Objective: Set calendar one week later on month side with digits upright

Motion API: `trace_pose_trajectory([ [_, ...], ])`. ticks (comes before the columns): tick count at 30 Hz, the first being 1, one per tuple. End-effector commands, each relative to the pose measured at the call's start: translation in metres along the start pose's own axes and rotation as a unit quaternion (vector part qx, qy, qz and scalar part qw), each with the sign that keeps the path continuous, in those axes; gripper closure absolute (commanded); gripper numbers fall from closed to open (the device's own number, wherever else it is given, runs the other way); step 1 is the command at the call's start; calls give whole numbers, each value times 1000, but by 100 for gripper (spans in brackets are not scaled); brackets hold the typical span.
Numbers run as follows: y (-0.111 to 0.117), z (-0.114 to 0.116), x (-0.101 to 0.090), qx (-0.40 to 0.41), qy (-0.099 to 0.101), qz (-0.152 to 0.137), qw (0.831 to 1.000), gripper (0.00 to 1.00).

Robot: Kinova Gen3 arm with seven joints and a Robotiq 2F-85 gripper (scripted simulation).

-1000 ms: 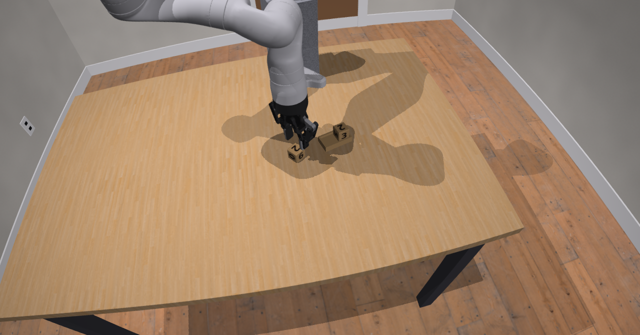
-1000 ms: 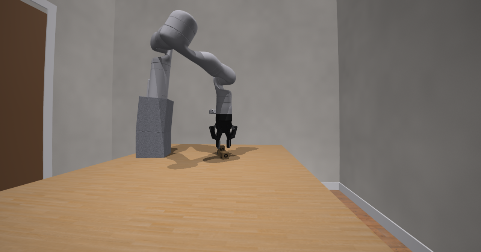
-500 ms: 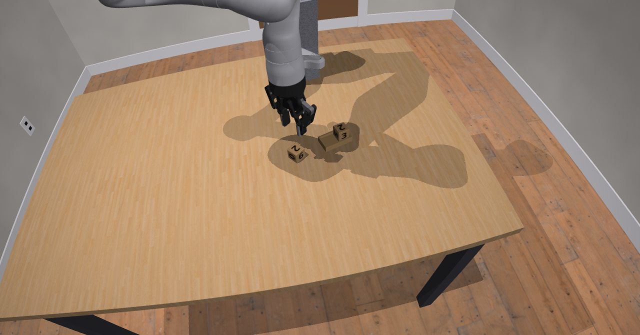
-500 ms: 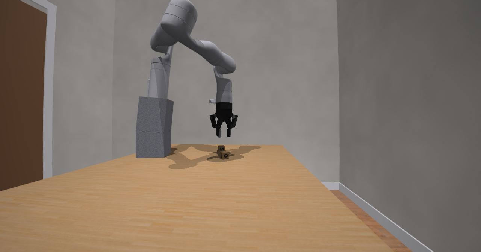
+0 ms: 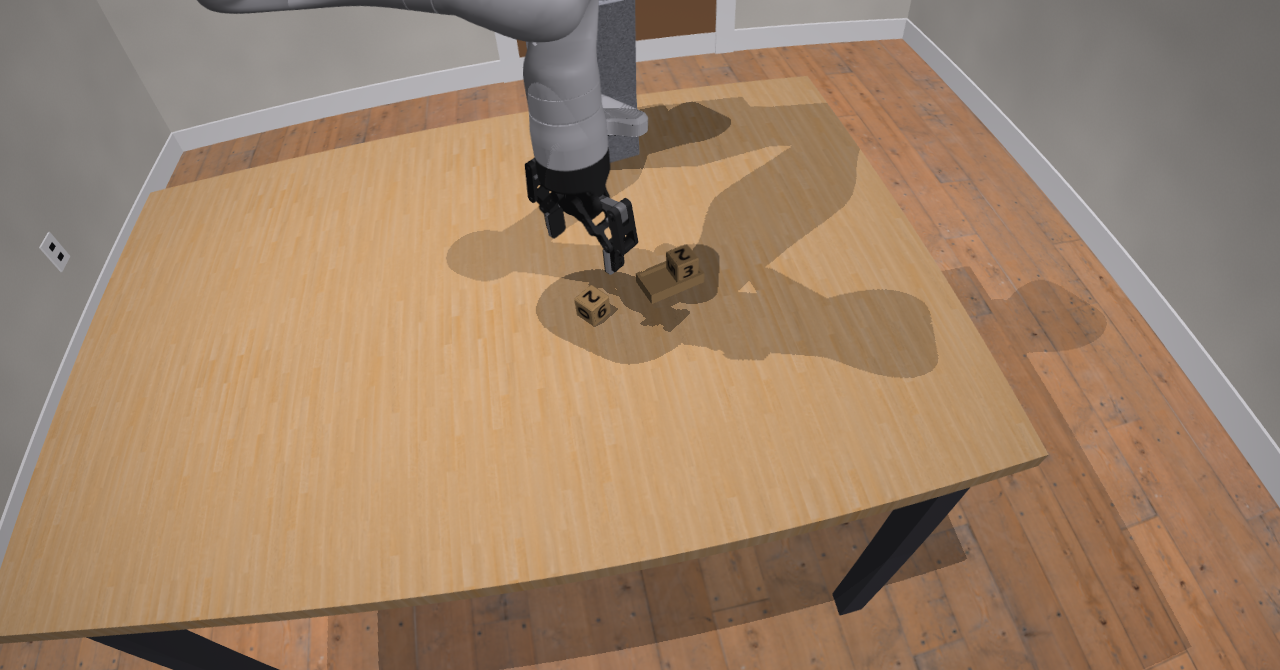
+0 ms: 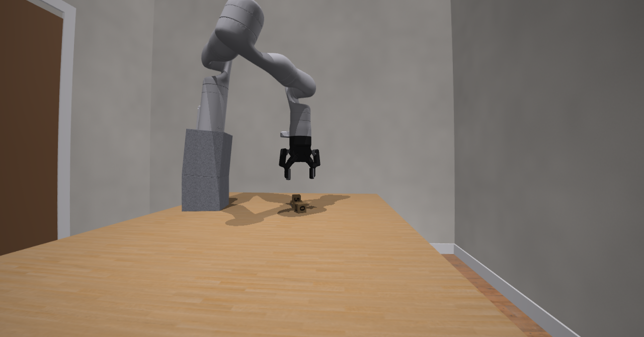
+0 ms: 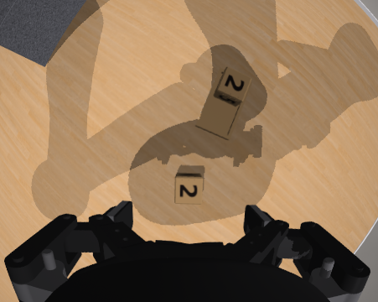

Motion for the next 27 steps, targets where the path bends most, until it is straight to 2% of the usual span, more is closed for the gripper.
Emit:
trace_pose_trajectory([
  [1,0,0,0,0,0,-1,1000,0],
  [16,0,0,0,-6,0,-1,1000,0],
  [27,0,1,0,-55,0,-1,998,0],
])
Point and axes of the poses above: the point where the finger pads meet when closed, its own x axis out along the fingers, its own z axis across the jaws, y = z × x, the point moved 5 cm from there along -x, back along the fingers, and after that the axes turned 8 degrees about -x, right-handed, at the moved point
